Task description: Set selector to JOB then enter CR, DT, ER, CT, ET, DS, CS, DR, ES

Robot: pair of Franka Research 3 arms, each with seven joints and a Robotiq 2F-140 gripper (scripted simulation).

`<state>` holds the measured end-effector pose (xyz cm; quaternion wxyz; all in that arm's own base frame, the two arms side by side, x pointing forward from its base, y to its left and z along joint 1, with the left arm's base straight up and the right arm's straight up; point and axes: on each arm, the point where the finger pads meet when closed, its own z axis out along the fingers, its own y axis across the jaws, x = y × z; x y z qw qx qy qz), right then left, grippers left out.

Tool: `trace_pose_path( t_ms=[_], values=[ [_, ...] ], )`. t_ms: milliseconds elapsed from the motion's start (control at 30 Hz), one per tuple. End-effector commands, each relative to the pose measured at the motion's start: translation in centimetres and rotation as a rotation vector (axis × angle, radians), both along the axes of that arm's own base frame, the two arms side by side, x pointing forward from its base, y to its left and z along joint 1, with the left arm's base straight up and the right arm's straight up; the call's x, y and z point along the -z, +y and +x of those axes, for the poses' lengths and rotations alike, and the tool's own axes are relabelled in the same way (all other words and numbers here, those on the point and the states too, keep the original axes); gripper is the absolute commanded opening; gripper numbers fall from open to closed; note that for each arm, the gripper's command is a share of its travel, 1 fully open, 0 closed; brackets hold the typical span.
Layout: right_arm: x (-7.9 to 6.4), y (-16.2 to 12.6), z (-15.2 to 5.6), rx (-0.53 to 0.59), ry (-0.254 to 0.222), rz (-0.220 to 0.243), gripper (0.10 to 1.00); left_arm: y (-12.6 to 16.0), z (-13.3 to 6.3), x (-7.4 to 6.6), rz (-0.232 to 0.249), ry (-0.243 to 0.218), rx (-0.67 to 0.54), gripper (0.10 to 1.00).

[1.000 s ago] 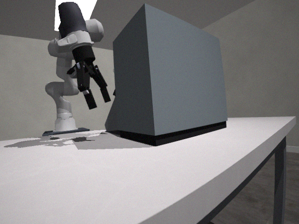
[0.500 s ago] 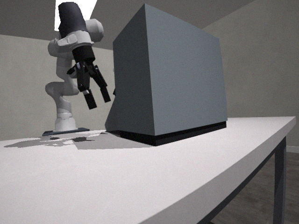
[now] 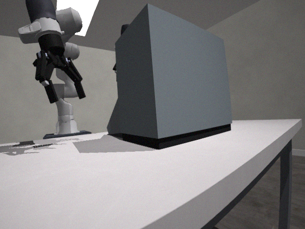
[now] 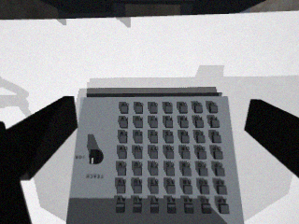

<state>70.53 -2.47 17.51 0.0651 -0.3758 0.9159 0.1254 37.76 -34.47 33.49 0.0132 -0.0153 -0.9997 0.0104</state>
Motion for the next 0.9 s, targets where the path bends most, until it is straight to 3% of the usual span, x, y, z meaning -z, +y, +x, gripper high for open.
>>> trace_pose_path(
  t_ms=[0, 67, 133, 267, 367, 467, 500, 567, 867],
  values=[
    [-1.6, -5.7, -1.4, -0.067, -0.029, -0.012, 1.000, 1.3, -0.9, 1.3, 0.068, 0.025, 0.067, 1.000],
    [-2.5, -9.3, -2.3, -0.066, -0.041, -0.023, 1.000, 1.5, 0.5, 2.6, 0.125, -0.051, 0.272, 1.000],
    [-3.2, -12.1, -3.1, -0.066, -0.048, -0.031, 1.000, 1.8, 2.7, 4.6, 0.143, -0.097, 0.340, 1.000],
    [-4.6, -17.0, -5.0, -0.064, -0.062, -0.047, 1.000, 2.4, 6.6, 8.2, 0.220, -0.151, 0.469, 1.000],
    [-5.4, -20.0, -6.4, -0.063, -0.069, -0.058, 1.000, 2.7, 8.3, 9.7, 0.282, -0.180, 0.561, 1.000],
    [-5.6, -20.9, -6.8, -0.063, -0.071, -0.061, 1.000, 2.7, 8.5, 9.9, 0.302, -0.189, 0.593, 1.000],
    [-6.2, -23.0, -7.9, -0.062, -0.075, -0.069, 1.000, 2.7, 8.6, 10.0, 0.343, -0.214, 0.679, 1.000],
    [-6.5, -24.1, -8.6, -0.061, -0.078, -0.074, 1.000, 2.7, 8.6, 10.0, 0.369, -0.240, 0.745, 1.000],
    [-7.9, -28.7, -11.5, -0.059, -0.086, -0.093, 1.000, 2.7, 8.6, 10.0, 0.452, -0.366, 1.076, 1.000]
  ],
)
